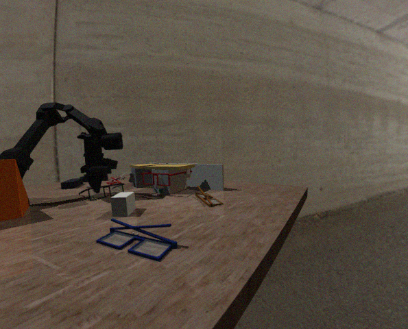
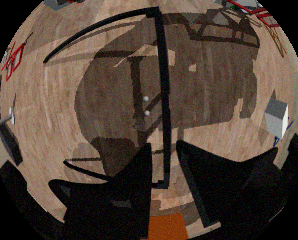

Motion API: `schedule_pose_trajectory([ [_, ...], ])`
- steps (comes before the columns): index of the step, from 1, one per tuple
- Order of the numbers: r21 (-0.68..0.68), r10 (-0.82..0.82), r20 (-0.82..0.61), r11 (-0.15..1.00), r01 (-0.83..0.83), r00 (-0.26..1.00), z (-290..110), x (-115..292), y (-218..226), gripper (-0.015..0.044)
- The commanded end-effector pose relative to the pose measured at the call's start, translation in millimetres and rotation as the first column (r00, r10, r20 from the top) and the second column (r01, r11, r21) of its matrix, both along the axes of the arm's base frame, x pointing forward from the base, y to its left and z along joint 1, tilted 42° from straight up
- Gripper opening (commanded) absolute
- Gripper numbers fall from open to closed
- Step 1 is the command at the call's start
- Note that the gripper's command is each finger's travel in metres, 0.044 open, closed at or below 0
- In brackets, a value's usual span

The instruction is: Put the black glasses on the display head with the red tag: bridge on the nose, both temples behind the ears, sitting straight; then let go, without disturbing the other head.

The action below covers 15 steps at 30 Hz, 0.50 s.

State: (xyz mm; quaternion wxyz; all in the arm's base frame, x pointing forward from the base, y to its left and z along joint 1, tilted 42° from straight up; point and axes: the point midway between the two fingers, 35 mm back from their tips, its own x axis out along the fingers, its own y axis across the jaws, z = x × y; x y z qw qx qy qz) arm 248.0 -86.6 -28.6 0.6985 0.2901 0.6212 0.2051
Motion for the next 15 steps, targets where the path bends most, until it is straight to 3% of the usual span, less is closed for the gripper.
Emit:
schedule_pose_trajectory([
  [1,0.002,-0.001,-0.001,1.0,0.001,1.0,2.5,-0.3,0.7,0.0108],
  [15,0.008,-0.003,-0.005,1.0,0.003,1.0,12.6,-1.7,3.6,0.0108],
])
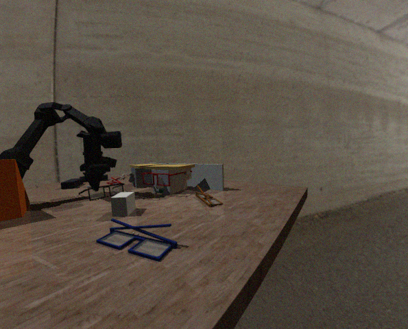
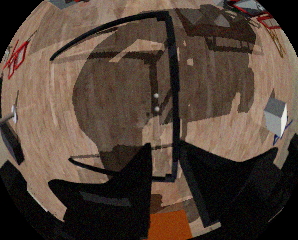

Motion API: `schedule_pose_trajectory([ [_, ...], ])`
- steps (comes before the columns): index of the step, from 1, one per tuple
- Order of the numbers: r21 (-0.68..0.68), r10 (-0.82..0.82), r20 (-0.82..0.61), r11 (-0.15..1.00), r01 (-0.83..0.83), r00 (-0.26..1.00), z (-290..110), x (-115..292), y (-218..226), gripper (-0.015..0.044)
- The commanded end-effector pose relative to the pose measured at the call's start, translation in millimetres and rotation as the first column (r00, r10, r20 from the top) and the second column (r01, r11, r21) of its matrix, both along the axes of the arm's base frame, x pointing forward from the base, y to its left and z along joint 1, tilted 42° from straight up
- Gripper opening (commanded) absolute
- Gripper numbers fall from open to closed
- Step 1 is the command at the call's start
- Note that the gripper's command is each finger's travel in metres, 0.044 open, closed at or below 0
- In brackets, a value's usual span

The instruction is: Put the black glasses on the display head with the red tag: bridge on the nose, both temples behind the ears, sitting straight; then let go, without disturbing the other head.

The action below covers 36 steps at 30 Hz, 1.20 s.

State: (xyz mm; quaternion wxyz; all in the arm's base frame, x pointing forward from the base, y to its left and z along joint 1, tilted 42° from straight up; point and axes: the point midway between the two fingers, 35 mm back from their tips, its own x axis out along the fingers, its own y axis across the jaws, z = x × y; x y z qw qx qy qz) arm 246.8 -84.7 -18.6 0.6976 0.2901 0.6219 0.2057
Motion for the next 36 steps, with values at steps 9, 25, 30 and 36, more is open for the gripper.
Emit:
schedule_pose_trajectory([
  [9,0.006,-0.006,-0.005,1.0,0.006,1.0,30.5,-8.1,-36.5,0.0108],
  [25,0.006,-0.004,-0.003,1.0,0.004,1.0,35.7,-9.3,-31.9,0.02],
  [30,0.006,-0.004,-0.003,1.0,0.004,1.0,35.7,-9.3,-31.9,0.014],
  [36,0.006,-0.004,-0.003,1.0,0.004,1.0,35.0,-9.1,-31.4,0.014],
])
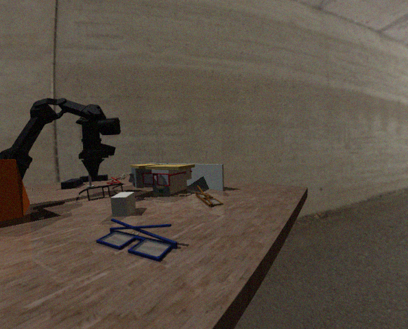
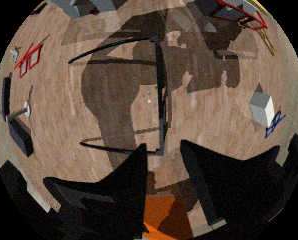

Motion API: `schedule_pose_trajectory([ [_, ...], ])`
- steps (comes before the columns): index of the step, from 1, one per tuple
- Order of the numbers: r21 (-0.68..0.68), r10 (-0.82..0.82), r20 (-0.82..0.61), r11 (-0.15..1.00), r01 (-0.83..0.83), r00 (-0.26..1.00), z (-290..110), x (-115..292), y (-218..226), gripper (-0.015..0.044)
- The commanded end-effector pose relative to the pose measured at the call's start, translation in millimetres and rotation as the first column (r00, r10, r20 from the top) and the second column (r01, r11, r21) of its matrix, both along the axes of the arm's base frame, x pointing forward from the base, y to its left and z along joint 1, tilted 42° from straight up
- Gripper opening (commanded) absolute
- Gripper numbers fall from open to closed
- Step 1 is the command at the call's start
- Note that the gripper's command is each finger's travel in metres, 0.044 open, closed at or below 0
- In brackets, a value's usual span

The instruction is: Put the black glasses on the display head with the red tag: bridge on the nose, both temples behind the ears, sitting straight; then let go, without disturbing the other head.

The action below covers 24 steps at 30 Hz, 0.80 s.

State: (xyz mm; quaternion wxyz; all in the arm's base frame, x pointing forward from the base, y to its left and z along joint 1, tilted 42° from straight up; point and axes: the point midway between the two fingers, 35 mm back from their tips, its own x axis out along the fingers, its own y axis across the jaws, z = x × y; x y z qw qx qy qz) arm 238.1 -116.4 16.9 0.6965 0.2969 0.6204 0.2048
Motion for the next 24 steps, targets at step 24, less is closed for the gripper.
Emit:
schedule_pose_trajectory([
  [24,-0.004,0.006,0.0,1.0,-0.006,1.0,-29.0,6.4,24.3,0.014],
])
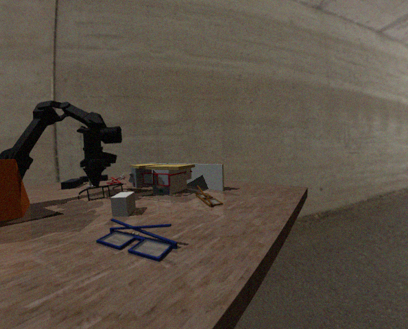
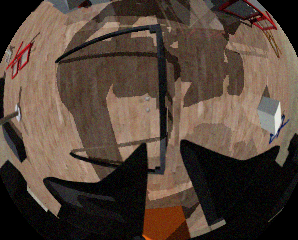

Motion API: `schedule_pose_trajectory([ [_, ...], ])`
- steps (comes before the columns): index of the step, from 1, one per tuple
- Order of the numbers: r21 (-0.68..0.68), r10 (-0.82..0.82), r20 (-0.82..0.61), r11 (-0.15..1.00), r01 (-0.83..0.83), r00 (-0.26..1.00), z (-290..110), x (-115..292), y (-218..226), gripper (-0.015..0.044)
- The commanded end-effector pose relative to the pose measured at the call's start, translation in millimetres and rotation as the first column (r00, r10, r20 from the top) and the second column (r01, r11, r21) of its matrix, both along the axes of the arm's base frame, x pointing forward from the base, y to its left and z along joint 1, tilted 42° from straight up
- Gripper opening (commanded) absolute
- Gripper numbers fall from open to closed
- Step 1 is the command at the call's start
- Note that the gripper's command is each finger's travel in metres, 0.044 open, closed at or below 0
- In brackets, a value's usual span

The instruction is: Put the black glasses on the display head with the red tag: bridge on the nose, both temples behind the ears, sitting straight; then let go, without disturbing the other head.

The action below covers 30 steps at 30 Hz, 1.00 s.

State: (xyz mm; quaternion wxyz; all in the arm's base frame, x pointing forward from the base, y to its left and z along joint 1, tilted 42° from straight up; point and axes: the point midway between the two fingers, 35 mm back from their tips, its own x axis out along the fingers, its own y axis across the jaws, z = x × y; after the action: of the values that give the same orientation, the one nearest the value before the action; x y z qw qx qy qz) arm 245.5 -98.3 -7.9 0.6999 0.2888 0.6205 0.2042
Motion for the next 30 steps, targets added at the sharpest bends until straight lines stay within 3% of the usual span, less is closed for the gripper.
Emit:
schedule_pose_trajectory([
  [1,0.01,-0.002,-0.007,1.0,0.002,1.0,-5.4,-0.9,7.2,0.014],
  [18,0.012,-0.001,-0.006,1.0,0.002,1.0,-19.6,0.6,21.3,0.014],
  [20,0.004,0.002,-0.001,1.0,-0.002,1.0,-18.2,2.0,18.1,0.0087],
  [30,0.004,0.002,-0.001,1.0,-0.002,1.0,-18.2,2.0,18.1,0.0021],
])
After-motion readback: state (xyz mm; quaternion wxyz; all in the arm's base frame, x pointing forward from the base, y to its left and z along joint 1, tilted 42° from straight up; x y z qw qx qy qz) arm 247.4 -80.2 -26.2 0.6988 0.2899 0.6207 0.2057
